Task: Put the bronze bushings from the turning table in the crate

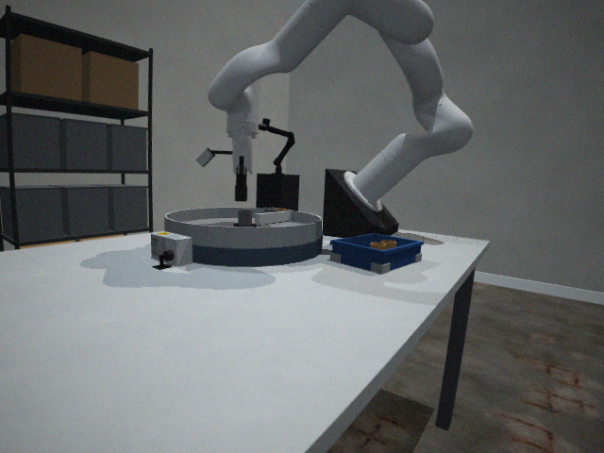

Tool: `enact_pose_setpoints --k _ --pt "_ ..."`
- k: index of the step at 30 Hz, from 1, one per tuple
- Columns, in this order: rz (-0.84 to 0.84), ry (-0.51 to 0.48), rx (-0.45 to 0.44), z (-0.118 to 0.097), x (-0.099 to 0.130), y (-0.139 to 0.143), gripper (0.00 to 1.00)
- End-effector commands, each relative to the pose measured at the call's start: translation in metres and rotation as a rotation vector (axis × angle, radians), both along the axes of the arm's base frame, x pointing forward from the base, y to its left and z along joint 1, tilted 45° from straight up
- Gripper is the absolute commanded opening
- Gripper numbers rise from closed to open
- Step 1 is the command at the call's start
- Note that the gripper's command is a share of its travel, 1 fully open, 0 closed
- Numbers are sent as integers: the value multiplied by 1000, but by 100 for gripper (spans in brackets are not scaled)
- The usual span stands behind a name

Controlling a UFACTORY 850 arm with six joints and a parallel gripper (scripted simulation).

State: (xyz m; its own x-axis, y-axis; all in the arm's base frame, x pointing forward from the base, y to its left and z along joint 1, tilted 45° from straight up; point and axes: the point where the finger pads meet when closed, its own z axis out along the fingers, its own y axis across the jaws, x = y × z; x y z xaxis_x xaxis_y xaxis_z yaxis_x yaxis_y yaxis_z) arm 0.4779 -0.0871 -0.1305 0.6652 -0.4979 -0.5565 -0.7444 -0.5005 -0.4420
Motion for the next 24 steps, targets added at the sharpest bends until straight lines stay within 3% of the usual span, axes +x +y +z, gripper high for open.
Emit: enact_pose_setpoints --k 1,23,24 --pt "-1 -2 -1 0 1 -1 48" --pt "-1 -2 -1 0 1 -1 48" --pt "-1 -2 -1 0 1 -1 10"
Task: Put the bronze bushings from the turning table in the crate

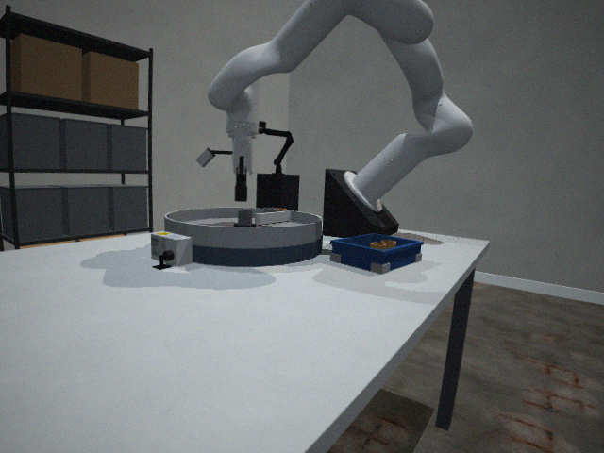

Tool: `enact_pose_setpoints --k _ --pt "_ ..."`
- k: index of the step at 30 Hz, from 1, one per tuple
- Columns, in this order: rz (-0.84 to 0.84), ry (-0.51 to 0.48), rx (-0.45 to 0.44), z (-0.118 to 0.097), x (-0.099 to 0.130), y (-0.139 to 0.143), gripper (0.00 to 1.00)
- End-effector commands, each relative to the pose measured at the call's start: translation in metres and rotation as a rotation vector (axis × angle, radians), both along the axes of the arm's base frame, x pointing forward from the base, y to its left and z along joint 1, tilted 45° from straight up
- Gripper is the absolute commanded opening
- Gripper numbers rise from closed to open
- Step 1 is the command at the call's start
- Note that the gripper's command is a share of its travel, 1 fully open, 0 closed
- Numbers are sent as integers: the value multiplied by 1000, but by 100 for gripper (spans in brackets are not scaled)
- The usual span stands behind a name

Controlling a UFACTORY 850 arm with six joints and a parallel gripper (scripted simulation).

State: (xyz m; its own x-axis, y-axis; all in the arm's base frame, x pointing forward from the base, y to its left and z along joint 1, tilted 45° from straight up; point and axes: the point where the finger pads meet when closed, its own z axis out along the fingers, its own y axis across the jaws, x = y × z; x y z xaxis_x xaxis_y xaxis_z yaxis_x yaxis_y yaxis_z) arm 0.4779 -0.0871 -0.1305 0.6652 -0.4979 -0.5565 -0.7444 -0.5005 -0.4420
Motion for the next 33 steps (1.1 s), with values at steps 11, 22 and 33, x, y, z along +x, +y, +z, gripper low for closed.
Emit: enact_pose_setpoints --k 11,22,33 --pt "-28 4 -31 1 -5 -1 10" --pt "-122 29 -138 2 -26 -3 10" --pt "-254 69 -293 5 -59 -6 10"
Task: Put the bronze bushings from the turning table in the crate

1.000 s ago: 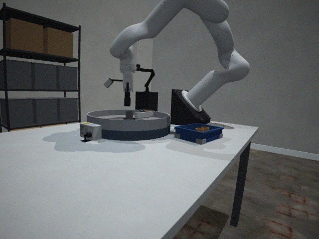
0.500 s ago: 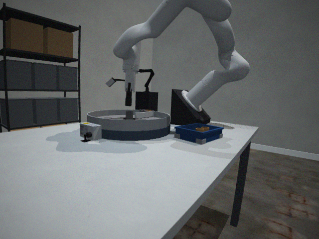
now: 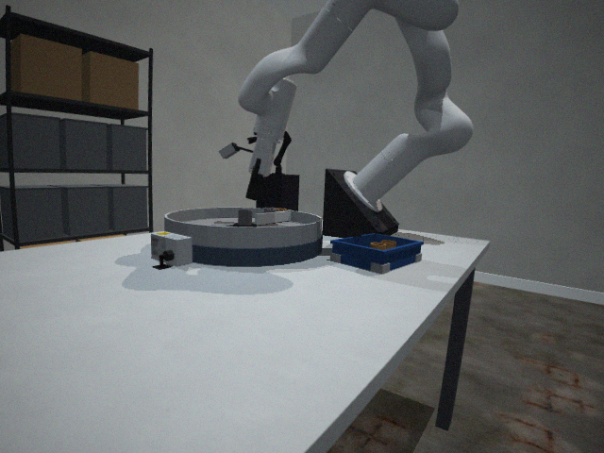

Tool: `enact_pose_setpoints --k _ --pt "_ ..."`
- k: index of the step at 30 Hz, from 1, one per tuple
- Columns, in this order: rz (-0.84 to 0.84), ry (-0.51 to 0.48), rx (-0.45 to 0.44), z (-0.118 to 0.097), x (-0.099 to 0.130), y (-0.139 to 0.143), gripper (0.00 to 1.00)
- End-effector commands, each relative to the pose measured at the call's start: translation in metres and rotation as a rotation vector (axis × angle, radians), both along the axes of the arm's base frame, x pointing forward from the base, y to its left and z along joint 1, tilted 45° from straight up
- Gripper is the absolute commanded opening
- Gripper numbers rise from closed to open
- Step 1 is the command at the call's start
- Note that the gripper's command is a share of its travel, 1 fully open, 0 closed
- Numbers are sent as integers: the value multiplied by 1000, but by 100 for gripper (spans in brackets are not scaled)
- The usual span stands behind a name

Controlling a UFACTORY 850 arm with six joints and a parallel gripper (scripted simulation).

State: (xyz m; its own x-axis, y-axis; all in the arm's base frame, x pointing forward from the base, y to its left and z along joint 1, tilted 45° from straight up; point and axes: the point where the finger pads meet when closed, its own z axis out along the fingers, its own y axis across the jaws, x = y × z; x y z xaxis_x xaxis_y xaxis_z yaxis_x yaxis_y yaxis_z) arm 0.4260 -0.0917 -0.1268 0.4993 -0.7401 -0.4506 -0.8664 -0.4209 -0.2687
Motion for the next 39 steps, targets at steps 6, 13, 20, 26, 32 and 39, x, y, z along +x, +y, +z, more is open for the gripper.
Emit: enact_pose_setpoints --k 6,13,20,26,32,39 --pt "-121 14 -142 2 -24 -3 10" --pt "-190 30 -221 3 -40 -4 10" --pt "-233 43 -271 4 -51 -4 10" --pt "-277 56 -324 5 -62 -5 10" --pt "-303 65 -354 5 -69 -5 10" --pt "-342 74 -396 5 -77 -5 10"
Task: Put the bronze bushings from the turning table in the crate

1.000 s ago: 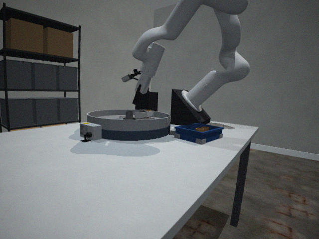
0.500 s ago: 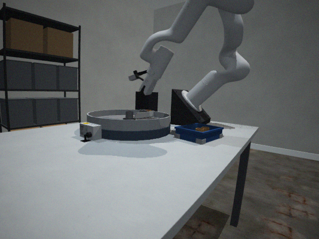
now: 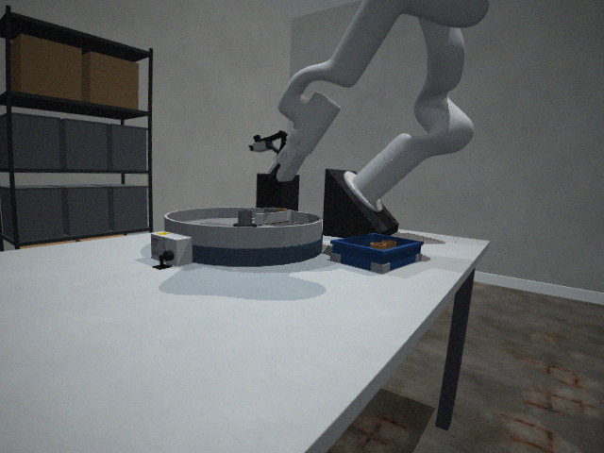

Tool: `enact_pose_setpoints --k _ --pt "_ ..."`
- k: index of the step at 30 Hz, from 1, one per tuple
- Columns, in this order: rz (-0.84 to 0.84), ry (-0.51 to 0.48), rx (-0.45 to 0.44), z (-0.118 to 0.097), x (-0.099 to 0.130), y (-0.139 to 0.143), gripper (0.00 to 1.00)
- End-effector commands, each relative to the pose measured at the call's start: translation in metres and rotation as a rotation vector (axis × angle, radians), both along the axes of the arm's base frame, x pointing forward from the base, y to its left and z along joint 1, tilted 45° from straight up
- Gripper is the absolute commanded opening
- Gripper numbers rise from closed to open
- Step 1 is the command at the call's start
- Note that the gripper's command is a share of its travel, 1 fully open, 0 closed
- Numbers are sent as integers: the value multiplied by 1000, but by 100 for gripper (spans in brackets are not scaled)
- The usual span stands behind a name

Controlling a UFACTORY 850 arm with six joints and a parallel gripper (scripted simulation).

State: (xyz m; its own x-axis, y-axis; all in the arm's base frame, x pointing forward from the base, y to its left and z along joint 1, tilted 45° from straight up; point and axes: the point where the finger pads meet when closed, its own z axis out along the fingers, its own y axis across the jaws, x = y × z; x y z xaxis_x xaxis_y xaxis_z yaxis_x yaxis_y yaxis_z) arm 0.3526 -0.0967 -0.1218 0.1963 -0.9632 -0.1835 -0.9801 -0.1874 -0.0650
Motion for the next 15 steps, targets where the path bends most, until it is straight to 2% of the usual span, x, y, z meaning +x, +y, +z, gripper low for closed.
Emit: enact_pose_setpoints --k 1,15 --pt "-27 -22 -58 0 -5 0 10" --pt "-53 -11 -93 1 -13 -1 10"
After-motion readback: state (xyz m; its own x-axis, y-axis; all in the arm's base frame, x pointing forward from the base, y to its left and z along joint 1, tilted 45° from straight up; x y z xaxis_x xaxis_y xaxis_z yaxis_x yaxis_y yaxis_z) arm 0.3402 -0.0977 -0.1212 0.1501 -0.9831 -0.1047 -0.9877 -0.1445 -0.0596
